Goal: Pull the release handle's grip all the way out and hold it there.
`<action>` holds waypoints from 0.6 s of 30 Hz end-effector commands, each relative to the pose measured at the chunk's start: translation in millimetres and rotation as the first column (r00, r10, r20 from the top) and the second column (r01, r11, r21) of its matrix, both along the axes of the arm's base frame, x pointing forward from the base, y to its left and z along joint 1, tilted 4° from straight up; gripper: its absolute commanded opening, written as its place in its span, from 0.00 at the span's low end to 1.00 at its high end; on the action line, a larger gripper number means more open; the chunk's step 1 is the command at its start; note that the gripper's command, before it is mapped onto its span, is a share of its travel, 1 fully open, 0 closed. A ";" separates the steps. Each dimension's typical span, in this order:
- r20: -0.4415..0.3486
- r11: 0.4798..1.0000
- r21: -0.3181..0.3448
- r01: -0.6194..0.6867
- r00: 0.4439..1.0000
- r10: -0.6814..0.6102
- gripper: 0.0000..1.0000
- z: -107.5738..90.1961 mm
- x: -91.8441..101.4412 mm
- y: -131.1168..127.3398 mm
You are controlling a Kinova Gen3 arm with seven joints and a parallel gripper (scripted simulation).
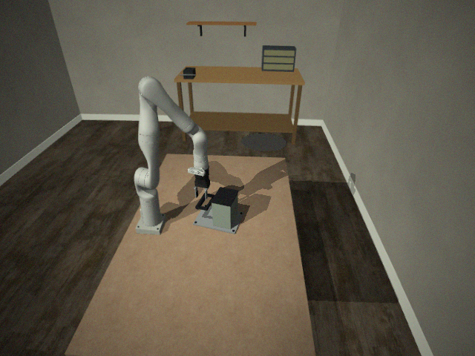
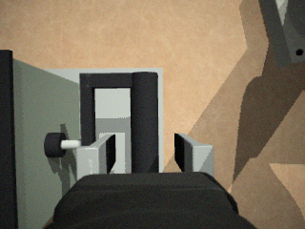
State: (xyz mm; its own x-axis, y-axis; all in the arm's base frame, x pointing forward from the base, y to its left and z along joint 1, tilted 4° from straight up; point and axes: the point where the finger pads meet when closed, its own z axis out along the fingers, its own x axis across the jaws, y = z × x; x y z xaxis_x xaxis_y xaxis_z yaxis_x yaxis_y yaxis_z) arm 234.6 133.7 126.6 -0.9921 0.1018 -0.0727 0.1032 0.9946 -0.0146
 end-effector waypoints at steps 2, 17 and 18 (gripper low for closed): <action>0.000 1.000 0.000 0.000 1.000 0.000 0.95 -0.4 0.2 0.1; 0.000 1.000 0.000 0.000 1.000 0.000 0.95 -8.6 0.8 -0.1; 0.000 1.000 0.000 0.000 1.000 0.000 0.95 -9.6 0.9 -0.1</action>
State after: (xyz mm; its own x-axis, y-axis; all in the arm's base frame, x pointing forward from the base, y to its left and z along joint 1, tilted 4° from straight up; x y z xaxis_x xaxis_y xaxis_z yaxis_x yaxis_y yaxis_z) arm 235.2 135.8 119.1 -0.9924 0.0979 -0.0739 0.0988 0.9951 -0.0087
